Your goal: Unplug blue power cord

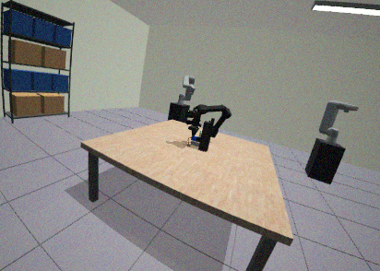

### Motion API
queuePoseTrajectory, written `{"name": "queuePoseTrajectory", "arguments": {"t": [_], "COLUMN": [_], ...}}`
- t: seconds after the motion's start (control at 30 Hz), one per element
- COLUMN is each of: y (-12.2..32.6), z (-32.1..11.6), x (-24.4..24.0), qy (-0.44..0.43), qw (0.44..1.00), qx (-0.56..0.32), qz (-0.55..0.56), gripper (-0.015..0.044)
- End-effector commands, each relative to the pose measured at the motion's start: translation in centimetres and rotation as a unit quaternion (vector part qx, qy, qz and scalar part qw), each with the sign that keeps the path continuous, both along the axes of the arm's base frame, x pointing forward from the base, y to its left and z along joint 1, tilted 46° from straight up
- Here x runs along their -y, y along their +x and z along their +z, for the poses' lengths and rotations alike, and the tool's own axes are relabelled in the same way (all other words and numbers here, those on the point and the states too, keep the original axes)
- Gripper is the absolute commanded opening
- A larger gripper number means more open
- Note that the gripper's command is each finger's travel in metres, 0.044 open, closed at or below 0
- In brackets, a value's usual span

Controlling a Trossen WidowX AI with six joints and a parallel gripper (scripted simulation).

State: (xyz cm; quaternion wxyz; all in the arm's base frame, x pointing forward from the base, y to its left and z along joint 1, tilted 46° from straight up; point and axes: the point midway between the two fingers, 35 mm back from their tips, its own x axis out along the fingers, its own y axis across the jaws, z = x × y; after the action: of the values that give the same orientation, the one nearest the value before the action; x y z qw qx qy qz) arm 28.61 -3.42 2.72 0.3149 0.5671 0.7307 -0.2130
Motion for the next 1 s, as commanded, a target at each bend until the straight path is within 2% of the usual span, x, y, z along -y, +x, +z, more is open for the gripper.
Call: {"name": "queuePoseTrajectory", "arguments": {"t": [0.0, 0.2, 0.33, 0.6, 0.97], "y": [-0.2, -0.3, -0.2, -0.2, 0.3], "z": [-0.4, -0.6, -0.5, -0.5, -1.4], "x": [-0.5, -0.8, -0.6, -0.6, 0.3], "qy": [0.002, 0.002, 0.001, 0.001, 0.0], "qw": [1.0, 1.0, 1.0, 1.0, 1.0], "qx": [-0.002, -0.002, -0.001, -0.001, -0.001], "qz": [-0.002, -0.002, 0.001, 0.001, 0.0], "gripper": [0.016, 0.016, 0.0055, 0.0002, 0.0]}}
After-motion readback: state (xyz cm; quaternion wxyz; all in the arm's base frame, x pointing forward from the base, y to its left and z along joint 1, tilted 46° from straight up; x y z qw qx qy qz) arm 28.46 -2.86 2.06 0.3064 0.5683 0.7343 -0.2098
